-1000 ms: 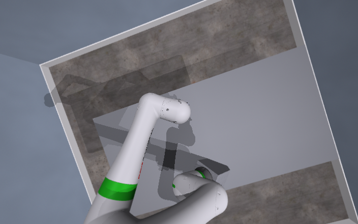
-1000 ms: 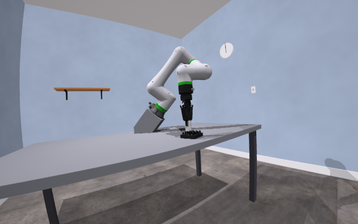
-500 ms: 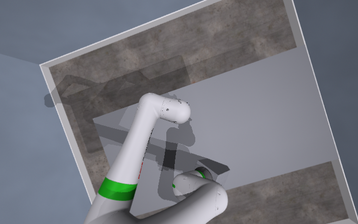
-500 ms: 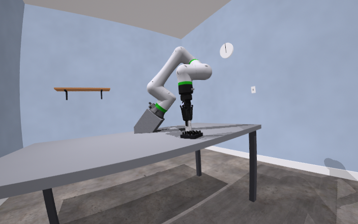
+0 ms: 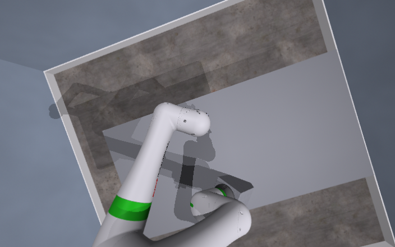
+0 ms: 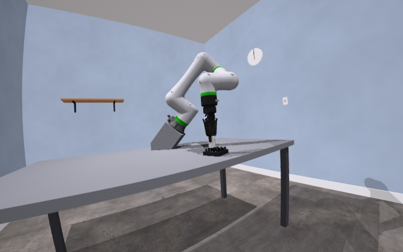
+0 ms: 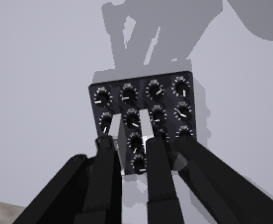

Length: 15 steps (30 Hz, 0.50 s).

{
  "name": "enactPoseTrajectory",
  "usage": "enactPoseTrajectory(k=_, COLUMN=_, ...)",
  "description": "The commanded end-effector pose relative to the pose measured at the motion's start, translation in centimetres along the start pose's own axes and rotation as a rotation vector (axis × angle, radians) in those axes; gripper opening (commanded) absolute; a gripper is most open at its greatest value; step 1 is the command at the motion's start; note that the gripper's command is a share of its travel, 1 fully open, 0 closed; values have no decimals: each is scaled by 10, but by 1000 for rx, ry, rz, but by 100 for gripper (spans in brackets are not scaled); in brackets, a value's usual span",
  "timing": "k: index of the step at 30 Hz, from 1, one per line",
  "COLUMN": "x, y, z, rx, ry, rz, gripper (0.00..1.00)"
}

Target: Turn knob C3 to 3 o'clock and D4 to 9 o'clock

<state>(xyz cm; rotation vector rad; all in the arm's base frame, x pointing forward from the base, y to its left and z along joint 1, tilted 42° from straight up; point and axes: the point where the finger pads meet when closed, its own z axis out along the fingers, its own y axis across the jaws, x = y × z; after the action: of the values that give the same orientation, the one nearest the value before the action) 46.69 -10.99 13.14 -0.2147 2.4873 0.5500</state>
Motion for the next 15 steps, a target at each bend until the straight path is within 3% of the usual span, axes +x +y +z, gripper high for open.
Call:
enactPoseTrajectory(k=1, x=0, y=0, z=1, rx=0, ry=0, rz=0, gripper=12)
enactPoseTrajectory(k=15, x=0, y=0, z=11, rx=0, ry=0, rz=0, gripper=12)
